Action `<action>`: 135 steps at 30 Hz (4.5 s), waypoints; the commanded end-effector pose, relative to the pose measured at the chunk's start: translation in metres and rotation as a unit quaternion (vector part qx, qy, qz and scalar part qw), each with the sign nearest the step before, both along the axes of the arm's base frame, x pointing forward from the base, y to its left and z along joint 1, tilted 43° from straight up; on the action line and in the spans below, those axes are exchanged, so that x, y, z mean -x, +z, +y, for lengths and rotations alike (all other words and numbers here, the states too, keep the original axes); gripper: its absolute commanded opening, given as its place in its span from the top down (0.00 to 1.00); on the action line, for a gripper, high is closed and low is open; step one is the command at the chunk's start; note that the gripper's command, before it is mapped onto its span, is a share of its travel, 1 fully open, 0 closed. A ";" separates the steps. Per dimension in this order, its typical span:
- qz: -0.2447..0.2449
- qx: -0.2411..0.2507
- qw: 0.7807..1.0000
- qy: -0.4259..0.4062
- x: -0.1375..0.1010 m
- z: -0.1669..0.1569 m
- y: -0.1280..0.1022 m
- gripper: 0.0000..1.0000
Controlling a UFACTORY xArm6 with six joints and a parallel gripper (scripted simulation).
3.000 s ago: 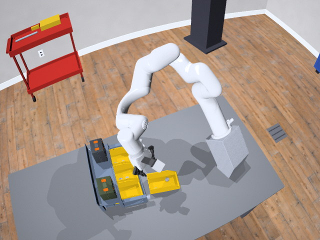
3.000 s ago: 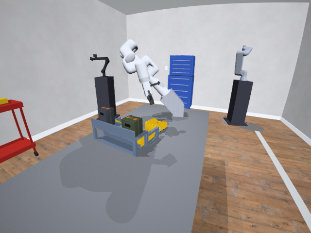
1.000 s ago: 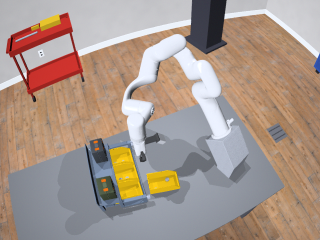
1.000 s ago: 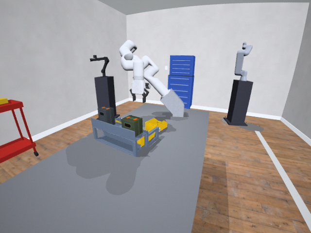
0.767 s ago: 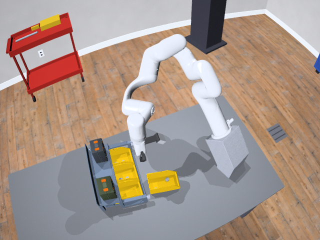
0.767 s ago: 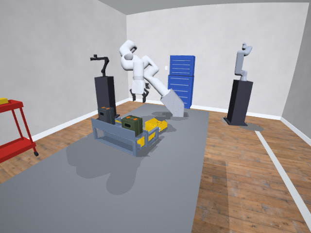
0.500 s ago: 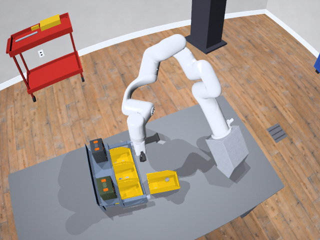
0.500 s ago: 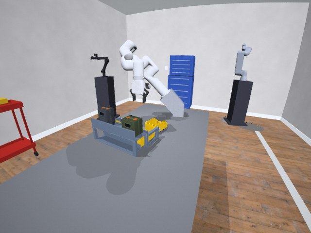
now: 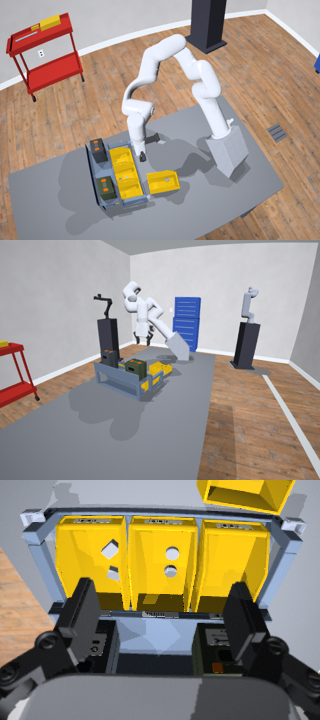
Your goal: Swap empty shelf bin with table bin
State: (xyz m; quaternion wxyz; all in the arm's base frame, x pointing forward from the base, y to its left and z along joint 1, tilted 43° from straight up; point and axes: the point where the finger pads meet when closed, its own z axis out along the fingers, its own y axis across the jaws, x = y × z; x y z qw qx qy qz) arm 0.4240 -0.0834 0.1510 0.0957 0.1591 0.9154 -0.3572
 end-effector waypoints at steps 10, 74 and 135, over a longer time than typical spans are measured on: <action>-0.001 0.000 1.000 0.001 -0.001 0.001 0.001 0.00; -0.002 0.000 1.000 0.001 -0.001 0.001 0.001 1.00; -0.031 -0.005 0.999 -0.032 0.055 0.011 -0.110 0.74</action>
